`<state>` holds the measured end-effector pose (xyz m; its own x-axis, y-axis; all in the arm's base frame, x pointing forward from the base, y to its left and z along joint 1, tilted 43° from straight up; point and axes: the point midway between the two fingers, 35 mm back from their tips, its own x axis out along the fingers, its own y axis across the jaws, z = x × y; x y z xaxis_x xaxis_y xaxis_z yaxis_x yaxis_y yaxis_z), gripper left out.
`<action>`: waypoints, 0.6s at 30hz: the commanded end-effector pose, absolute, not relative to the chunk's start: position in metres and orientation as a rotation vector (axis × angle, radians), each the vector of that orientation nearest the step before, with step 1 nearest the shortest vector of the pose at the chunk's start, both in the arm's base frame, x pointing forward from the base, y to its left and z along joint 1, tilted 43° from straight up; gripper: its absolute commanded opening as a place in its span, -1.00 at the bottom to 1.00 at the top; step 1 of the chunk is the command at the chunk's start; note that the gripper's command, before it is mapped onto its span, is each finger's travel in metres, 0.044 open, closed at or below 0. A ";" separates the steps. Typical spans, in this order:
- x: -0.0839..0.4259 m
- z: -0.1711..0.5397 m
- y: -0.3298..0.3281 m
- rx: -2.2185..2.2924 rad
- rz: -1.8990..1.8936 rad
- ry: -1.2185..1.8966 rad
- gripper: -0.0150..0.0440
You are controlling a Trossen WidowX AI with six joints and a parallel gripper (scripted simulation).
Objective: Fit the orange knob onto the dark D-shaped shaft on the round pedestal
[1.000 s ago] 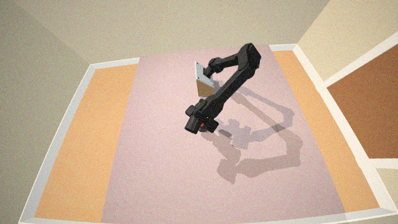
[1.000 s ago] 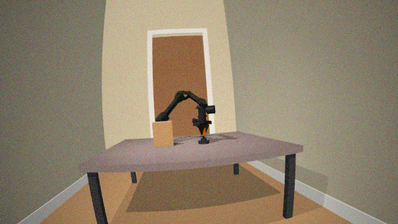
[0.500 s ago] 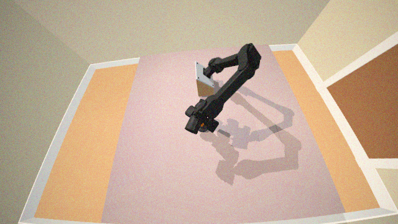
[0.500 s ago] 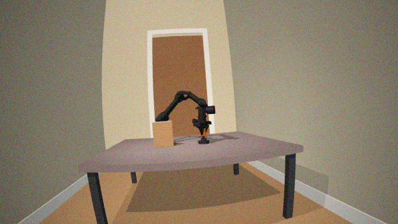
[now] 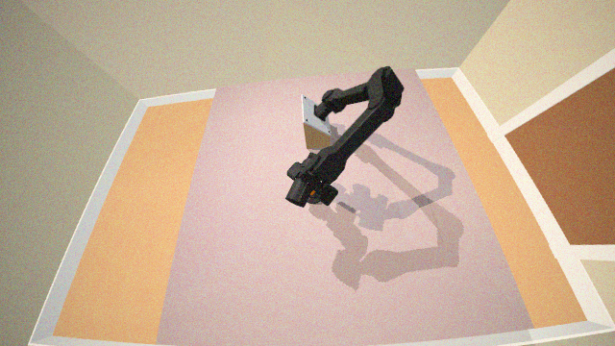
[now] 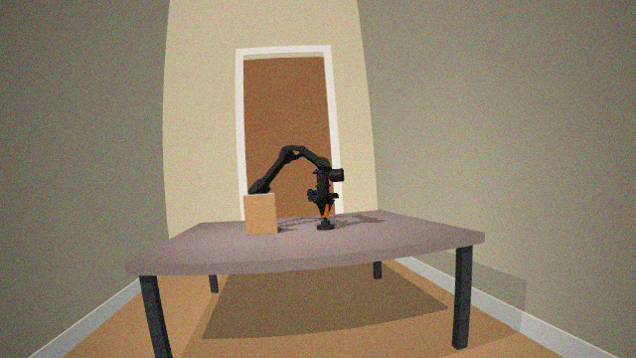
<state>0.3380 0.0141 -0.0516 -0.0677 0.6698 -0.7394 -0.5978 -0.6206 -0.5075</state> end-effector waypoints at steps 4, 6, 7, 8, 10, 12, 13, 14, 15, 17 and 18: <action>0.339 -0.051 0.012 -1.088 1.743 0.199 -0.49; 0.339 -0.052 0.012 -1.002 1.709 0.300 -0.49; 0.339 -0.052 0.013 -0.957 1.690 0.349 -0.49; 0.339 -0.052 0.013 -0.911 1.669 0.400 -0.49; 0.338 -0.053 0.013 -0.815 1.624 0.502 -0.49; 0.338 -0.054 0.013 -0.716 1.572 0.604 -0.49; 0.337 -0.054 0.013 -0.665 1.545 0.654 -0.49; 0.337 -0.054 0.013 -0.614 1.516 0.703 -0.49; 0.337 -0.054 0.013 -0.563 1.486 0.751 -0.49; 0.336 -0.054 0.013 -0.459 1.422 0.846 -0.49; 0.336 -0.054 0.013 -0.406 1.389 0.892 -0.49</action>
<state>0.3364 0.0140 -0.0540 -0.0672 0.6704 -0.7390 -0.9851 0.0731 0.1558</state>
